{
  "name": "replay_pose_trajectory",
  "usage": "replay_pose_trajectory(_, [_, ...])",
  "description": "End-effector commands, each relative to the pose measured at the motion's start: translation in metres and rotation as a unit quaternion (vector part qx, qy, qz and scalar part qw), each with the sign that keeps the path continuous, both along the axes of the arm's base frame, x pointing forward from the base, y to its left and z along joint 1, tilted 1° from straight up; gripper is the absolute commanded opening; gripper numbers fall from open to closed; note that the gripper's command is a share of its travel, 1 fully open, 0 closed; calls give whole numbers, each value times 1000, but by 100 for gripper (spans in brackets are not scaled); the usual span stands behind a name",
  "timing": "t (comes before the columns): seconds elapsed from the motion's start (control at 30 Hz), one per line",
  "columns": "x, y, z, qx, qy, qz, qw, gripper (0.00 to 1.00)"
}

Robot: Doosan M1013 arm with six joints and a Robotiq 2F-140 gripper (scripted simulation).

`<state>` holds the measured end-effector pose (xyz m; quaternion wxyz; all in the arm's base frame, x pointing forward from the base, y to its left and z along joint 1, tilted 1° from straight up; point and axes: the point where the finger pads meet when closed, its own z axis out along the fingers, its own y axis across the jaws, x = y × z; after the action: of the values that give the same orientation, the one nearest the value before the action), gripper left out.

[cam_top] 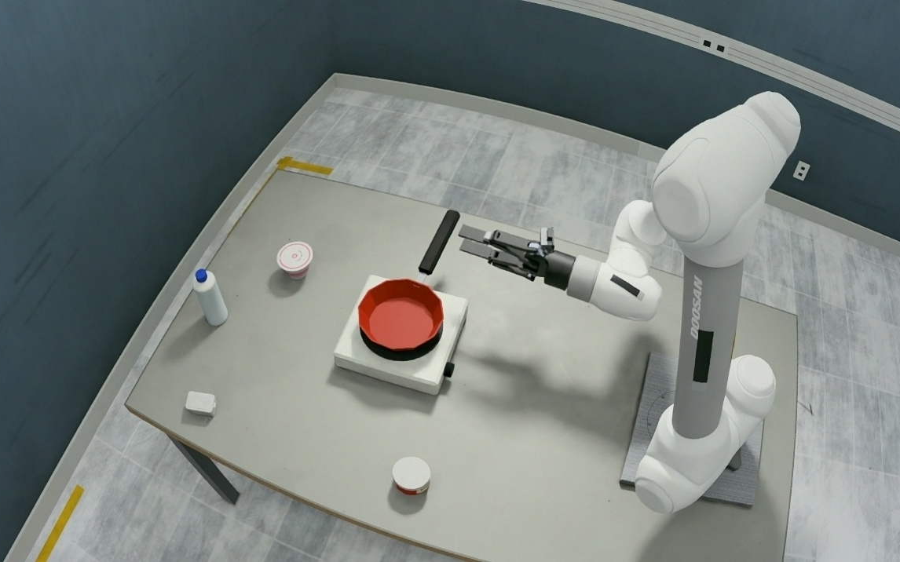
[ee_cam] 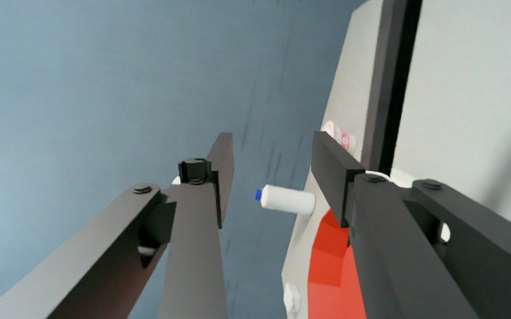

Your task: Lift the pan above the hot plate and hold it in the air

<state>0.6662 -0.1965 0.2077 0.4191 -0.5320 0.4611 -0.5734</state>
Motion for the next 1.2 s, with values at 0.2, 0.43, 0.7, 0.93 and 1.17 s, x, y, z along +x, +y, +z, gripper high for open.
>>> replay_pose_trajectory(0.2, [0,-3,0,2,-1,-4,1000,41])
replay_pose_trajectory(0.43, [0,-3,-5,2,0,-4,1000,41])
replay_pose_trajectory(0.7, [0,-4,-21,2,0,-4,1000,41])
replay_pose_trajectory(0.93, [0,-4,-36,2,0,-4,1000,41])
replay_pose_trajectory(1.17, [0,-4,-59,2,0,-4,1000,41])
